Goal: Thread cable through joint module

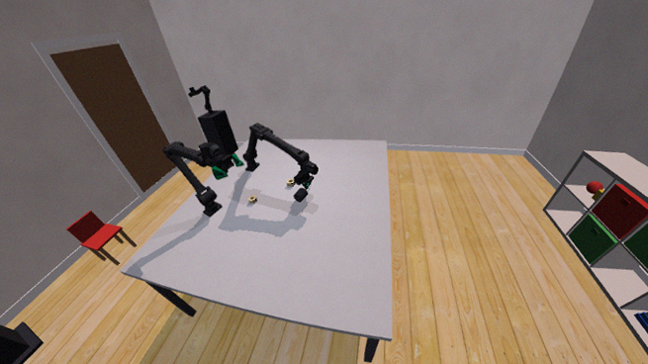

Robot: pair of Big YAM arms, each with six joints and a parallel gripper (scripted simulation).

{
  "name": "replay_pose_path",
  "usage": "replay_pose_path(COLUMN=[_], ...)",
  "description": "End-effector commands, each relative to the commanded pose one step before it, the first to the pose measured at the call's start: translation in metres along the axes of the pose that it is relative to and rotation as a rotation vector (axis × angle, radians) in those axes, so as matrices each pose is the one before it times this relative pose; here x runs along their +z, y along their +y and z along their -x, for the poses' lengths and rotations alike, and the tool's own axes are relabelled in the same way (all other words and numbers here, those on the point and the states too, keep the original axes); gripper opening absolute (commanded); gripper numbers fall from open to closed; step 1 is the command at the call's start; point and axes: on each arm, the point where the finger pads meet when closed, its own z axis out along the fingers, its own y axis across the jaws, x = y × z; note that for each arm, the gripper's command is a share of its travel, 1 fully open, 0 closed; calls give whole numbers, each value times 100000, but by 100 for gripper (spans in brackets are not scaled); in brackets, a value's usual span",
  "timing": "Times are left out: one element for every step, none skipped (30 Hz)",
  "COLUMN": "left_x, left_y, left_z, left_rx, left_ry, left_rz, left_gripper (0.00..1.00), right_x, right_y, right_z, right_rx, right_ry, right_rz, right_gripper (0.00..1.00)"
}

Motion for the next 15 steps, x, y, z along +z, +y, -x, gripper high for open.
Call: replay_pose_path(left_x=[-512, 29, 31, 33, 36, 46, 55, 7, 0, 0, 712, -860, 41, 824, 50], left_y=[1849, -12, -12, -12, -13, -21, -29, -6, 0, 0, -560, 818, 0, -961, -47], left_z=[1631, 177, 175, 168, 158, 145, 129, -36, 0, 0, -582, -80, -167, 1171, -38], left_rx=[505, -157, -9, 2, 270, 27, -2, 369, 0, 0, -1251, -304, -381, 4046, -52], left_ry=[-308, 2, 3, 3, 17, 18, 24, 11, 0, 0, 291, -319, 31, 18, 20], left_rz=[2753, -1, -10, -12, -84, -79, -106, -15, 0, 0, -1727, 2112, -115, -1621, -138], left_gripper=[0, 0, 0, 0, 0, 0, 0, 0, 0, 0, 0, 0, 0, 32, 32], right_x=[174, 0, 0, 0, 0, 0, 0, 0, 0, 0, 0, 0, 0, 0, 0], right_y=[415, 0, 0, 0, 0, 0, 0, 0, 0, 0, 0, 0, 0, 0, 0], right_z=[4898, 0, 0, 0, 0, 0, 0, 0, 0, 0, 0, 0, 0, 0, 0], right_rx=[622, 0, 0, 0, 0, 0, 0, 0, 0, 0, 0, 0, 0, 0, 0], right_ry=[-8729, 0, 0, 0, 0, 0, 0, 0, 0, 0, 0, 0, 0, 0, 0], right_rz=[687, 0, 0, 0, 0, 0, 0, 0, 0, 0, 0, 0, 0, 0, 0], right_gripper=[100, 100, 100, 100, 100, 100, 100, 100, 100, 100, 100, 100, 100, 100, 100])
